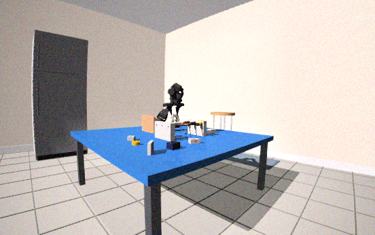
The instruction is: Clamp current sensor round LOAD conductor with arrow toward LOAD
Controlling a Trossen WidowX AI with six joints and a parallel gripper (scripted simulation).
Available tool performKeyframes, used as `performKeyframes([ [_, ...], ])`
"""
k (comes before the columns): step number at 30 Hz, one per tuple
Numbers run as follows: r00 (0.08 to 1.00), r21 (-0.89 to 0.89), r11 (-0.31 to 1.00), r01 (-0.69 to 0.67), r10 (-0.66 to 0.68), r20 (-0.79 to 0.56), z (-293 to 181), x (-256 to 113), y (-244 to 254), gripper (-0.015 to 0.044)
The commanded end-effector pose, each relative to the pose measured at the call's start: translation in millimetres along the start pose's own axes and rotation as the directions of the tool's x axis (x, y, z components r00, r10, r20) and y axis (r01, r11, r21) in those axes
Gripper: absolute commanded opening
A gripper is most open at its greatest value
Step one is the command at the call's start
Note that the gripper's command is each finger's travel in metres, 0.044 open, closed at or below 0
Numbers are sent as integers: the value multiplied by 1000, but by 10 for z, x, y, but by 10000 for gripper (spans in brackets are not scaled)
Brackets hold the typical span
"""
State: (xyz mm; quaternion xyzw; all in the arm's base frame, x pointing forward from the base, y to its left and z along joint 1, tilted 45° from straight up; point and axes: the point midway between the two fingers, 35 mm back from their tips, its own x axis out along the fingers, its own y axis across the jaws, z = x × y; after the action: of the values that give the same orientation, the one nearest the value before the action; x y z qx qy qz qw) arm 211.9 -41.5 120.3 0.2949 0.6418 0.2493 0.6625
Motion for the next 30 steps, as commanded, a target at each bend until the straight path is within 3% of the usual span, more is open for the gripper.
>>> performKeyframes([
  [1, 1000, 121, 993, -6, 4, 20, 14, -26, 8, 0],
  [14, 998, 542, 840, -36, 7, 56, 44, -80, 7, 0],
  [30, 995, 892, 442, -94, 10, 99, 108, -142, 0, 0],
])
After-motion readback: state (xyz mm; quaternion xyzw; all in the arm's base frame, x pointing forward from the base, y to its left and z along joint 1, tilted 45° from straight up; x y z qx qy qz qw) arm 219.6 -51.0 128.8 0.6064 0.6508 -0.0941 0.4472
